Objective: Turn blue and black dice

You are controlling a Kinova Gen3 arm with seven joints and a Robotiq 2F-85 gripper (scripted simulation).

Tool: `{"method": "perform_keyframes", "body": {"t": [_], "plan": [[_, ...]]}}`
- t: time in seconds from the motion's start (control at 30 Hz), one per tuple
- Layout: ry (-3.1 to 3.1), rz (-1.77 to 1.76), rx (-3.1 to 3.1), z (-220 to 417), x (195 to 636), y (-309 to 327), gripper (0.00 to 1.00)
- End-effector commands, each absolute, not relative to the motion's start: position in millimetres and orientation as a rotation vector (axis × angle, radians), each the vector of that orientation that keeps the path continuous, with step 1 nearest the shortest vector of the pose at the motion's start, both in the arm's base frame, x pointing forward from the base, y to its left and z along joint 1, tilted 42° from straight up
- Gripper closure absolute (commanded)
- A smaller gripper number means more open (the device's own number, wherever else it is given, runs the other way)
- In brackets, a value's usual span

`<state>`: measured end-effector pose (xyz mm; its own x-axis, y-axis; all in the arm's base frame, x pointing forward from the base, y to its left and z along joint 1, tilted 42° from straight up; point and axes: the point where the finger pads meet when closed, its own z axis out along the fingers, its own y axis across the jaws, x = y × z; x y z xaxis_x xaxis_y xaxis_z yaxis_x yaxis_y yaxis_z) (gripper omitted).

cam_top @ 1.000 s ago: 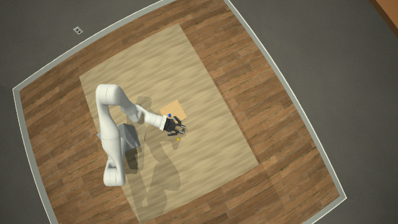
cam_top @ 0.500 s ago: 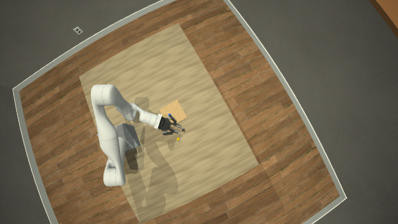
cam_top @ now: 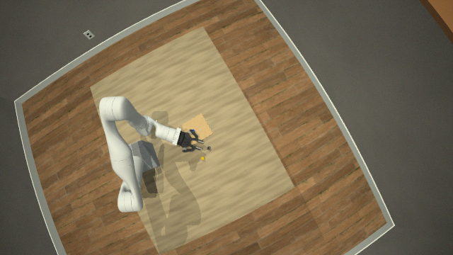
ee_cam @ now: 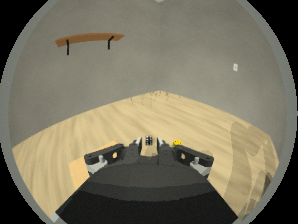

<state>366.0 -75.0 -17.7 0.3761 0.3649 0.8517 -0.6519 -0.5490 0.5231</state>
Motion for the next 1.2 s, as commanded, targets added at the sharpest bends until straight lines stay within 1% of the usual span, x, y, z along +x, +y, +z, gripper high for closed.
{"method": "perform_keyframes", "body": {"t": [0.0,0.53,1.17], "plan": [[-0.259,1.352,1.693,-14,367,-70,0.69],[-0.259,1.352,1.693,24,368,-36,0.69],[-0.301,1.292,1.749,29,370,-34,0.69]]}}
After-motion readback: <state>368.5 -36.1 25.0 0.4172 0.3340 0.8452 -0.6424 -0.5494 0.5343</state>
